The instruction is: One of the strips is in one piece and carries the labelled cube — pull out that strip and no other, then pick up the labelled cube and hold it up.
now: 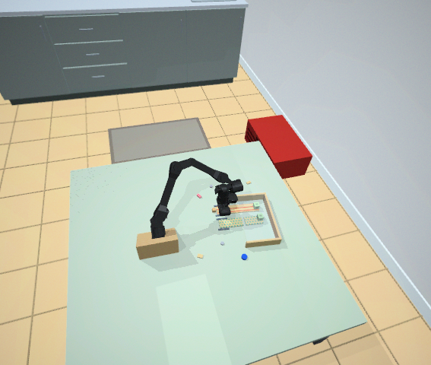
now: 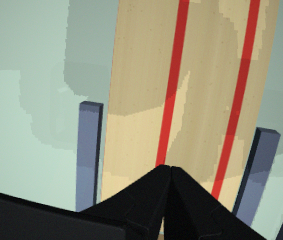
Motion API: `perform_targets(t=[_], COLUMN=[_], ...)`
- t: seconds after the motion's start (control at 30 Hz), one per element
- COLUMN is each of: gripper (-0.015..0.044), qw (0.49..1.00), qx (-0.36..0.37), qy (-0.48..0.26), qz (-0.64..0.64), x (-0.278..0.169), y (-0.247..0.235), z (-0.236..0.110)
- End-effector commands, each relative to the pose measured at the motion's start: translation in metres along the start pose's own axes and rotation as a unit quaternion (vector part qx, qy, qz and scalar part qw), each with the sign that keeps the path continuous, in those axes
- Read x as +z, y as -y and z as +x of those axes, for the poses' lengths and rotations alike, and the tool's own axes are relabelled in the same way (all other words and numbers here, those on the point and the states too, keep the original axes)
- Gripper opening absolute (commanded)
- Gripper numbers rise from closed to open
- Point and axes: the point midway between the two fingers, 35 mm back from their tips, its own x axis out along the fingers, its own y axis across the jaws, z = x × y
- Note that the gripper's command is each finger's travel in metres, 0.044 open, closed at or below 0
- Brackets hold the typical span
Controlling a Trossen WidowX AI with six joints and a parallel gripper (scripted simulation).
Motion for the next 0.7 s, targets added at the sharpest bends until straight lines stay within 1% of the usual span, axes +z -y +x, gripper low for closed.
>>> perform_targets(t=[0.0,0.67], gripper=[0.0,0.0], qw=[1.0,1.0], qx=[-0.002,-0.002], qy=[0.0,0.0], qz=[0.002,0.002], x=[-0.0003,0.0], y=[0.0008,0.0008], z=[0.0011,0.003])
